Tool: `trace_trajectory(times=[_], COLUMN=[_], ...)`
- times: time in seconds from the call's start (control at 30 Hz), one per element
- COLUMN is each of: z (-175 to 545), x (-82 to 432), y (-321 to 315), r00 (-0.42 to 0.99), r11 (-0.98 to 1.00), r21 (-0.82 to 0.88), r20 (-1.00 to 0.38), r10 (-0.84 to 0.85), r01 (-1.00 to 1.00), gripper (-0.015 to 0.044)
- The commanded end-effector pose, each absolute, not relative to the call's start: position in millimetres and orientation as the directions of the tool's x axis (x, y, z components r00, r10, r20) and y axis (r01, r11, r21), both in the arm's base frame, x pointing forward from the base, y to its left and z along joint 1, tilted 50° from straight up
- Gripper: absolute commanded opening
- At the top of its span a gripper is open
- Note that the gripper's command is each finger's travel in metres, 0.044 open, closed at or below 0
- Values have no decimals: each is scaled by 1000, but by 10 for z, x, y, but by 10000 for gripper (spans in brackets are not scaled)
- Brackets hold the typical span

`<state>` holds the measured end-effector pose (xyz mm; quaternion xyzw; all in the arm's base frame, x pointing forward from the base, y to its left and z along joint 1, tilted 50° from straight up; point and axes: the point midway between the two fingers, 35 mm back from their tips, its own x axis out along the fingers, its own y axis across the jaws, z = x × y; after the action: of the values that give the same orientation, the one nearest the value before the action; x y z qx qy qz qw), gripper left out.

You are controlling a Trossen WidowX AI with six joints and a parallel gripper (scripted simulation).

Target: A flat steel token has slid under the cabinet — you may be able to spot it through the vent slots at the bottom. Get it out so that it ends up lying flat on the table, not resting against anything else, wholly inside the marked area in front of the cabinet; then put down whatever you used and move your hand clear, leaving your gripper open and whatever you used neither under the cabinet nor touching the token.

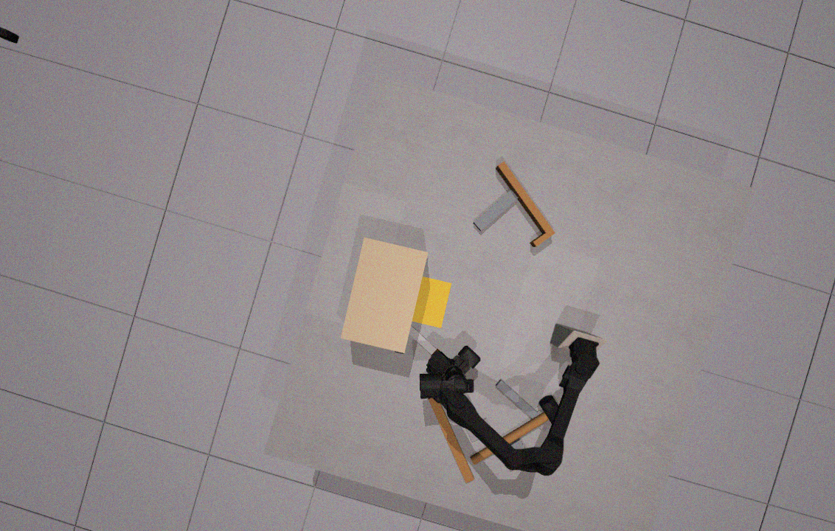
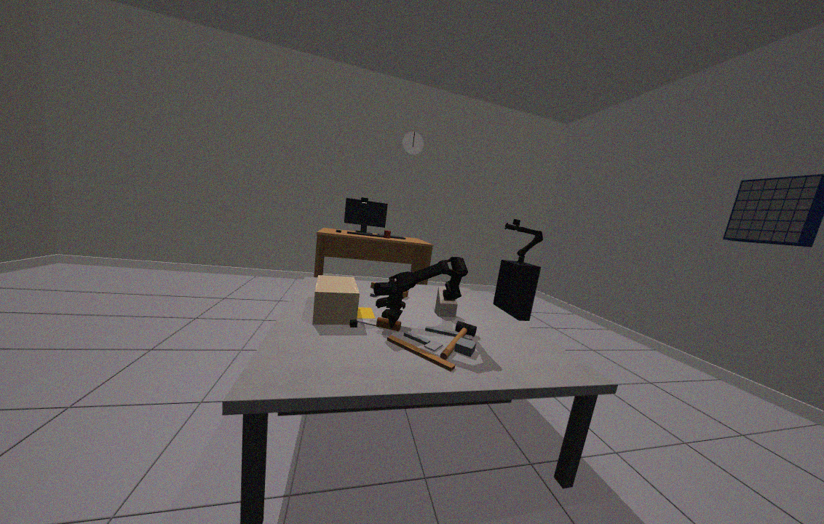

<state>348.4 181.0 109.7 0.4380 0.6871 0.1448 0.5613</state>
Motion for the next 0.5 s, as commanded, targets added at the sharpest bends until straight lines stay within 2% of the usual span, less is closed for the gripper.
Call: trace_trajectory(times=[0.0, 0.47], z=[1061, 1010], x=[3575, 3581], y=[1777, 1743], r00=[20, 20], r11=[575, 575], r21=[692, 692], r20=[-646, -646], r10=[763, 763], r01=[436, 436], gripper=[0, 0])
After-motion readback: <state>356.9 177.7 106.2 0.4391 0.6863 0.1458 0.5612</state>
